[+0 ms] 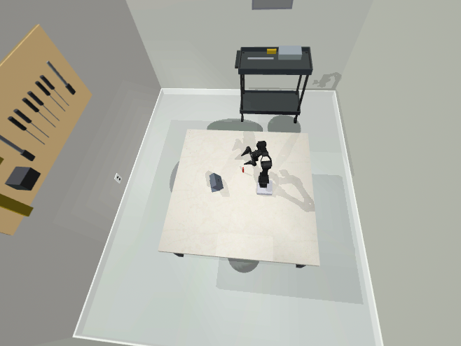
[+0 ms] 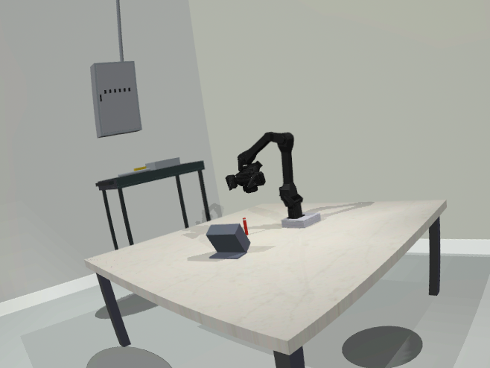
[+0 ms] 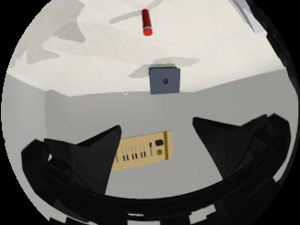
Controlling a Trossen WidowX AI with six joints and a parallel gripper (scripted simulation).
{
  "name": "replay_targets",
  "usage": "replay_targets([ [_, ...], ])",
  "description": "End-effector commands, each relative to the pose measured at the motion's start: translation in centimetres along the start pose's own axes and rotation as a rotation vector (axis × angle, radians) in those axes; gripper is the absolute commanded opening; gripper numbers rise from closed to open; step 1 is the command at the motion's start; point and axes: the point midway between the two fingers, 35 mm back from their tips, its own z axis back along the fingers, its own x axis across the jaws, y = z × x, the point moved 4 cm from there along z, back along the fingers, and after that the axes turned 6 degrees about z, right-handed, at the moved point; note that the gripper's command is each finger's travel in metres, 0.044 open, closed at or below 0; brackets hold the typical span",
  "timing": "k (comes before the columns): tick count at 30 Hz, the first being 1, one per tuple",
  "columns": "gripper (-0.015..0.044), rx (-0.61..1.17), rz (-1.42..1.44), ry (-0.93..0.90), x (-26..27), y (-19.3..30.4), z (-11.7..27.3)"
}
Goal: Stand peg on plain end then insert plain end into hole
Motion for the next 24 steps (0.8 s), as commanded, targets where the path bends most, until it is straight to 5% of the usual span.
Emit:
replay_targets([
  [1, 0.044, -0.055, -0.013, 0.066, -0.4, 0.0, -0.6],
  [24, 0.044, -0.714, -0.047, 0.402, -1.9, -2.5, -5.0],
])
